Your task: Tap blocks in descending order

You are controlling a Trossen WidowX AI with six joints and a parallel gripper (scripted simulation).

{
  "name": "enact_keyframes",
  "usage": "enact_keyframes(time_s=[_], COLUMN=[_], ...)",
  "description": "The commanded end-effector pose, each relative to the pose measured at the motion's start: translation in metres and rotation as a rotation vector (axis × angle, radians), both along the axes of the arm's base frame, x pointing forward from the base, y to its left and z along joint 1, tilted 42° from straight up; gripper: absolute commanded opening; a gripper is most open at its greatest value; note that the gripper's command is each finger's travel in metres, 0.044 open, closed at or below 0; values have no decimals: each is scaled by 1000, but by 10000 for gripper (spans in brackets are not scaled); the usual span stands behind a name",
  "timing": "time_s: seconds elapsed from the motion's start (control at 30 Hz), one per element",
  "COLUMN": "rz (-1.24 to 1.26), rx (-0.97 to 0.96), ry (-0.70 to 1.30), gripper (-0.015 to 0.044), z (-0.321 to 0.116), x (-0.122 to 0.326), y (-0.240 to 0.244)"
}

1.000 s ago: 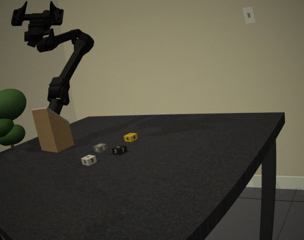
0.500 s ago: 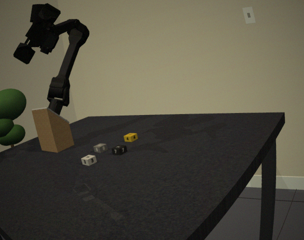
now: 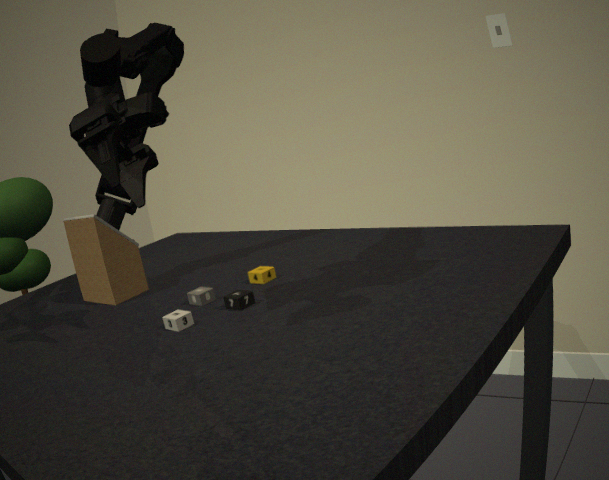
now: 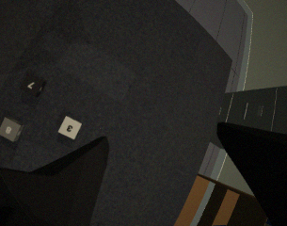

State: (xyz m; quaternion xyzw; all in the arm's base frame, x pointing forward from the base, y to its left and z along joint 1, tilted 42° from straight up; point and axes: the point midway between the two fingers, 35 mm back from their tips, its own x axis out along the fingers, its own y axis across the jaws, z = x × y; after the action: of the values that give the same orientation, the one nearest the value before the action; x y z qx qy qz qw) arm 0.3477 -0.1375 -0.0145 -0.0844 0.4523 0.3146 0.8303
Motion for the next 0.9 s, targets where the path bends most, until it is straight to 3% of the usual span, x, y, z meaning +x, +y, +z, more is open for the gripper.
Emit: enact_keyframes(time_s=[0.0, 0.1, 0.87], rz=[-199, -244, -245], rx=[274, 302, 302], ry=[618, 760, 762], gripper=[400, 400, 400], z=[-20, -20, -20], x=[-20, -26, -26], y=[73, 88, 88])
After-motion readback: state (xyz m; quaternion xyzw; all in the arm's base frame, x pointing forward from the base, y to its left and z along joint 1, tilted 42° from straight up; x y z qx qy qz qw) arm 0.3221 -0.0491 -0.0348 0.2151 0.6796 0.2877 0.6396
